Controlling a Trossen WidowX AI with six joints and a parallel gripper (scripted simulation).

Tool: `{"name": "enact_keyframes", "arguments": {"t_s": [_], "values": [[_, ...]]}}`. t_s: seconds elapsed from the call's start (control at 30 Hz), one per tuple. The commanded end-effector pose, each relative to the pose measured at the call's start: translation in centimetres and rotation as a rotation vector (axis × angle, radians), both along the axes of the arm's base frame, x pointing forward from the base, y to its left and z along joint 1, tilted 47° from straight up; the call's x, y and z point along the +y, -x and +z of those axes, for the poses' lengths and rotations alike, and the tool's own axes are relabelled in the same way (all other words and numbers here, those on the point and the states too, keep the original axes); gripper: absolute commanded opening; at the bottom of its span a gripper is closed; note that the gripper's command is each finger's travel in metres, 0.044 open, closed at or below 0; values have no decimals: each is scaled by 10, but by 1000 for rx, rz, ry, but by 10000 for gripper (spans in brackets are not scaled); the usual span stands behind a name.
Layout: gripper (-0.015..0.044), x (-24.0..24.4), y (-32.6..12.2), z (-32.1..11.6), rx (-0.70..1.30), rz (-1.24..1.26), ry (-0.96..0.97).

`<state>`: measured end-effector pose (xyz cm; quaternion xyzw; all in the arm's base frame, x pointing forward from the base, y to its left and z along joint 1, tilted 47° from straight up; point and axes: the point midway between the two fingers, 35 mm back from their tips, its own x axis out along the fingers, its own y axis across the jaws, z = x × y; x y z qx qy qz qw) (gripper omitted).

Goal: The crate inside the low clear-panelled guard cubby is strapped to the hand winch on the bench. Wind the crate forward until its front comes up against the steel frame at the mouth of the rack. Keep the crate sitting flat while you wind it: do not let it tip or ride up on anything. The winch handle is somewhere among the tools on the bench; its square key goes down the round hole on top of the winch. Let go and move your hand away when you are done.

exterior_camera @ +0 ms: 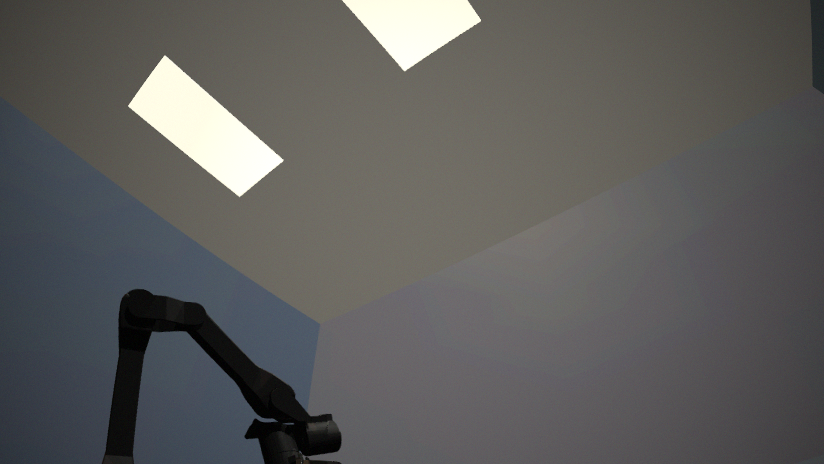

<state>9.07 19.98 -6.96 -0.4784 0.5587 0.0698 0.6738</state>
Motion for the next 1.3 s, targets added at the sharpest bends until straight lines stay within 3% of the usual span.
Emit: {"name": "enact_keyframes", "arguments": {"t_s": [0.0, 1.27], "values": [[0, -6, -17, 3, -42, -2, 15], [0, -5, -62, 8, -46, -2, 15]]}}
